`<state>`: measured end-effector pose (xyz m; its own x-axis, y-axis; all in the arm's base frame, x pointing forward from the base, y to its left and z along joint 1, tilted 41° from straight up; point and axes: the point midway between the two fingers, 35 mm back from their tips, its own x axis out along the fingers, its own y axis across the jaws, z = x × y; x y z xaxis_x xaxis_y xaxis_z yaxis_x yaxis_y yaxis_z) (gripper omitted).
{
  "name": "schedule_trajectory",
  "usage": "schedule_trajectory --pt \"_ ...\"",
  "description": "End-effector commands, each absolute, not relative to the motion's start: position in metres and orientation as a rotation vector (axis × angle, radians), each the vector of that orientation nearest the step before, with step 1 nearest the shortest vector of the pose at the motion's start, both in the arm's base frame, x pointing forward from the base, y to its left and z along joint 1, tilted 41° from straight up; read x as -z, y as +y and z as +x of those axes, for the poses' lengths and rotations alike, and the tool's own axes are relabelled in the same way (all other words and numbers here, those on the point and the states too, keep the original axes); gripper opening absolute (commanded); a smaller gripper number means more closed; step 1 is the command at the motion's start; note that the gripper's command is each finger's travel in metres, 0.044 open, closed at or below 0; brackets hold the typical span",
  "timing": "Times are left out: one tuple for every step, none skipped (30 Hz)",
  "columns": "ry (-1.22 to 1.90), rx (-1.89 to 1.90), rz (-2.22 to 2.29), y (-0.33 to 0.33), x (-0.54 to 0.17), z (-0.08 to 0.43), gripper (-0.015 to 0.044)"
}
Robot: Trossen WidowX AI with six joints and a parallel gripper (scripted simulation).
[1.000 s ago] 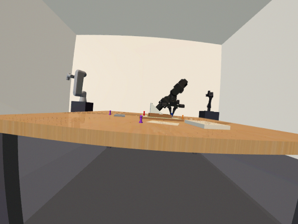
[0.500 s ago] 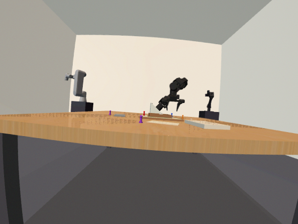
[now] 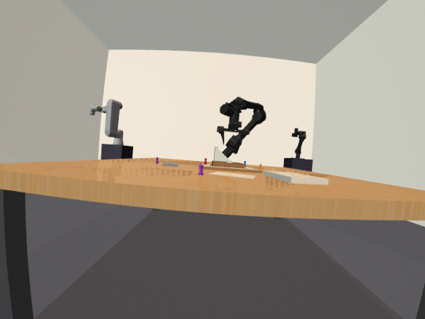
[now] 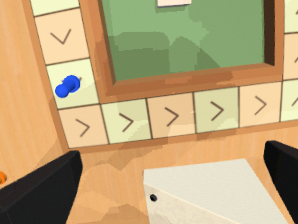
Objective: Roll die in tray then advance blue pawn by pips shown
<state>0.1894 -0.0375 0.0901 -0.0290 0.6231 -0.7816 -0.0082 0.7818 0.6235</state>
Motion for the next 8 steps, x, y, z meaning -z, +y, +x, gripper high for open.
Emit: schedule_trajectory --pt "1.528 -0.573 0.521 -0.073 -0.089 0.174 0.044" --pt "1.526 -0.579 0.524 -0.078 -0.089 0.171 0.044" --pt "1.525 -0.581 0.524 -0.079 -0.089 0.17 0.044" --pt "1.528 -0.555 0.527 -0.065 -0.088 0.177 0.044" --pt "1.528 -0.555 0.527 -0.065 -0.088 0.177 0.044" --pt "1.528 -0.555 0.527 -0.065 -0.088 0.177 0.044" --pt "1.528 -0.555 0.527 -0.065 -0.088 0.177 0.044" --pt "1.528 -0.555 0.527 -0.065 -0.088 0.177 0.044"
